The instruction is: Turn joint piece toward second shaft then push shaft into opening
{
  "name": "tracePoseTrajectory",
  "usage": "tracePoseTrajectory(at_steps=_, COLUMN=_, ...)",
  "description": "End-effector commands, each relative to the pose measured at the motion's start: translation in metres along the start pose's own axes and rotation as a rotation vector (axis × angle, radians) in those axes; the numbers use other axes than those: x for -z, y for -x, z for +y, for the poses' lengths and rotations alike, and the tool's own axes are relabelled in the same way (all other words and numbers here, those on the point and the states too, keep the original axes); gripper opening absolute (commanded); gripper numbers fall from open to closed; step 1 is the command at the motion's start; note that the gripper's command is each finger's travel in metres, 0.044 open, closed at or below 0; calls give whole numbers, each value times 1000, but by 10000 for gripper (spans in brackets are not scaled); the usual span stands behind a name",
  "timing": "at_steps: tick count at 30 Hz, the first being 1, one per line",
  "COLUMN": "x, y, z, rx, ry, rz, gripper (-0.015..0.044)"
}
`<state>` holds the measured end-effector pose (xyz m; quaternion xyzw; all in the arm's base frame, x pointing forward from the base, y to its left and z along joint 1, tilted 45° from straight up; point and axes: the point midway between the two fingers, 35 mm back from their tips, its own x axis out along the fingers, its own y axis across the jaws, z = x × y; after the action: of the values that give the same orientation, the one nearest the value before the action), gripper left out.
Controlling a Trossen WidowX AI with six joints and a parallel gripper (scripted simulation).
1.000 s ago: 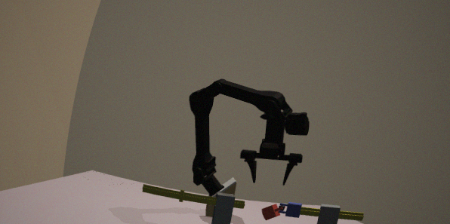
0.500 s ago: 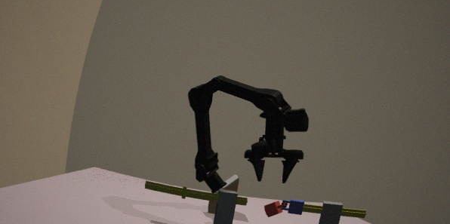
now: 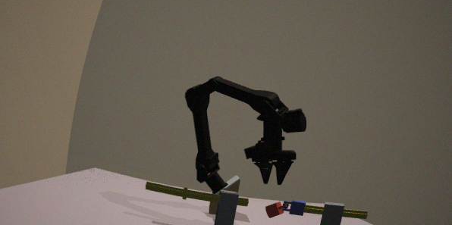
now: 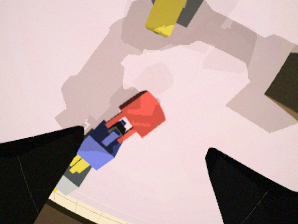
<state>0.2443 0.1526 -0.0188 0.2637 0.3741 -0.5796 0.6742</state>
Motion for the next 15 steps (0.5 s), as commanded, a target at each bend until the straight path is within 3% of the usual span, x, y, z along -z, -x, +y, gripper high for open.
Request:
tracePoseTrajectory(at_steps=1, x=-2, y=-3, z=-2, rx=-10, ry=-138, rz=6, gripper=440)
tracePoseTrajectory(at_steps=15, x=-4, y=-6, z=-4, rx=-40, ry=-591, rz=52, gripper=440)
